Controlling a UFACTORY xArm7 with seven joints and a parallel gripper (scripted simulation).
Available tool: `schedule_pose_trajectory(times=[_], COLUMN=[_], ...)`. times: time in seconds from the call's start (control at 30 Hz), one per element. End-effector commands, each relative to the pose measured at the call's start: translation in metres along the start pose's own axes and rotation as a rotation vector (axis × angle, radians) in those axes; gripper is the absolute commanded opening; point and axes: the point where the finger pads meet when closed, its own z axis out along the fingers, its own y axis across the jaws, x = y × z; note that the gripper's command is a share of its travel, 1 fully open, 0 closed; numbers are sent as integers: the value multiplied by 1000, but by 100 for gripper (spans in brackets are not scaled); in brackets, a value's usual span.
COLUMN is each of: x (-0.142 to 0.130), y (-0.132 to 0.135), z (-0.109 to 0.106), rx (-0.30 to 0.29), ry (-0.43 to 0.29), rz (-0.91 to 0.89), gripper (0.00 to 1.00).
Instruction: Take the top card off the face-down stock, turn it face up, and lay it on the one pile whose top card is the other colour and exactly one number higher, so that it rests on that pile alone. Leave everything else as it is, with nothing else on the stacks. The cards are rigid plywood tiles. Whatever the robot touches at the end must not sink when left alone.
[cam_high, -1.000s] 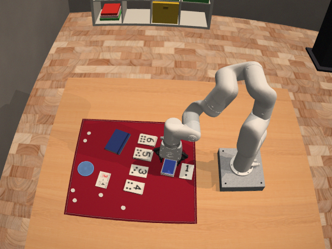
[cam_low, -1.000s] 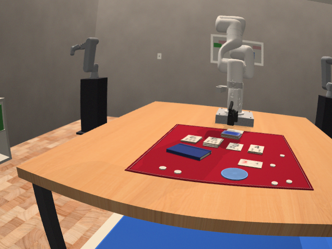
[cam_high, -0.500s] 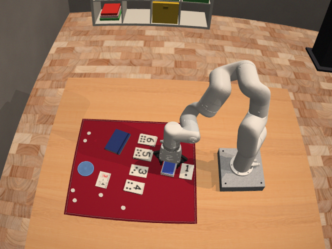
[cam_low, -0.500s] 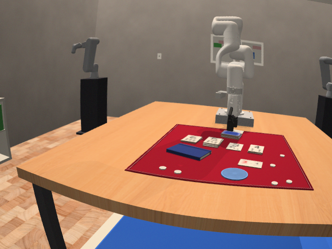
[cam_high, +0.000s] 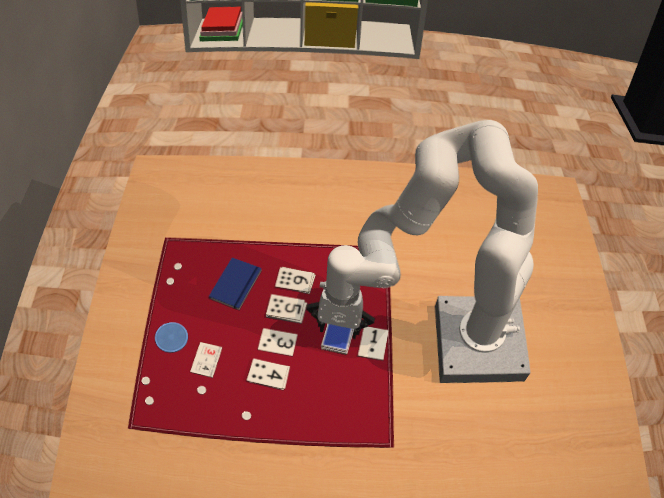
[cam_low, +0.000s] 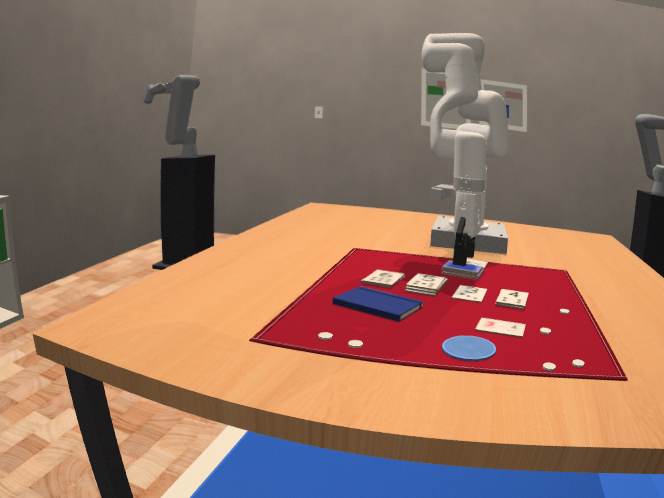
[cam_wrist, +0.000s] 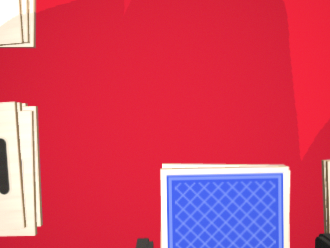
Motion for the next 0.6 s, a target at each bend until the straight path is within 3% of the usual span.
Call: schedule_pose_trajectory(times=[0.0, 0.27, 0.3, 0.57], x=[0, 0, 0, 0], y=[-1, -1, -1, -1], z=[-1, -1, -1, -1], rx=[3, 3, 3, 3], ry=[0, 0, 0, 0], rz=[0, 0, 0, 0], gripper=[87, 87, 73, 73])
